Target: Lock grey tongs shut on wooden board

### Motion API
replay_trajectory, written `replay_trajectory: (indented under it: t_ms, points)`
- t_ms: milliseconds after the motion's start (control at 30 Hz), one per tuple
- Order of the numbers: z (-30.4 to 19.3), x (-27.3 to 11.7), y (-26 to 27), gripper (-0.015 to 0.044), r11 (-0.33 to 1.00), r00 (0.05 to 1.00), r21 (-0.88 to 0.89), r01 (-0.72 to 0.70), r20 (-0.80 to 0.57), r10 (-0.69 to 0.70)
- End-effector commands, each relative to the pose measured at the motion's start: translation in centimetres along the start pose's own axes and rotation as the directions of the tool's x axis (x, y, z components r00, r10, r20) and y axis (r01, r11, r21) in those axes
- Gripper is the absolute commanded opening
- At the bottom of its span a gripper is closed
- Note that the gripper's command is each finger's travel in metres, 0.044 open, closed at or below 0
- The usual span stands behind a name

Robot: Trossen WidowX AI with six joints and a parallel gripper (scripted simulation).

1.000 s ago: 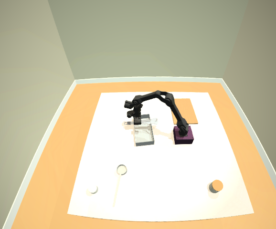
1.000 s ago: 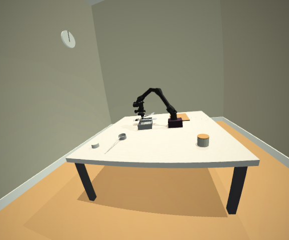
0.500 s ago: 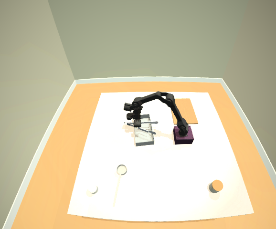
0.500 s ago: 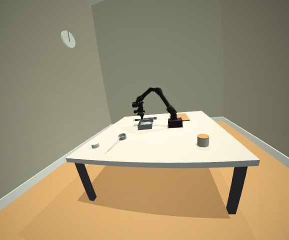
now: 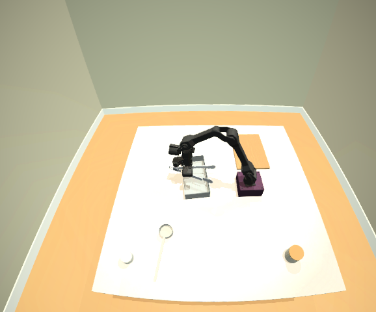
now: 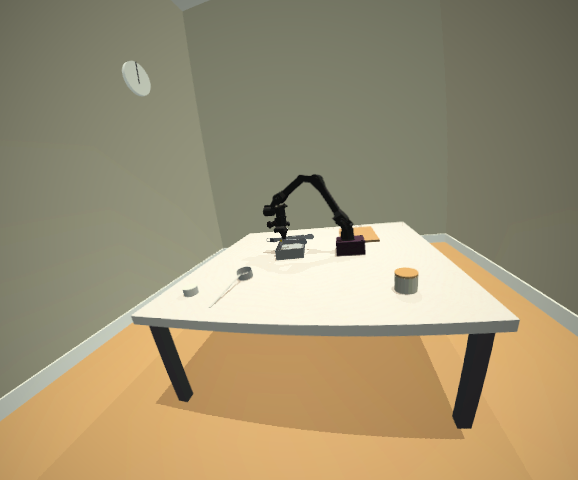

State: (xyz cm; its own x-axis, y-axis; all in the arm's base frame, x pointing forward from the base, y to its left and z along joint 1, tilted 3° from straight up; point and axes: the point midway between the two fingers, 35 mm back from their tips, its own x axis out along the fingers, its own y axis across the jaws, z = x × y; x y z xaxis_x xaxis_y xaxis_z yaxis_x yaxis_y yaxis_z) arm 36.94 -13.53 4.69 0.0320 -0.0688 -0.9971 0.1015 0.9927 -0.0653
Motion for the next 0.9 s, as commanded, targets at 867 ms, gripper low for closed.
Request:
replay_trajectory:
  t_ms: [867]
  points:
    - [0.0,-0.24,0.3,-0.0124,1.0,1.0,-0.001,0.001,-0.001,-0.001]
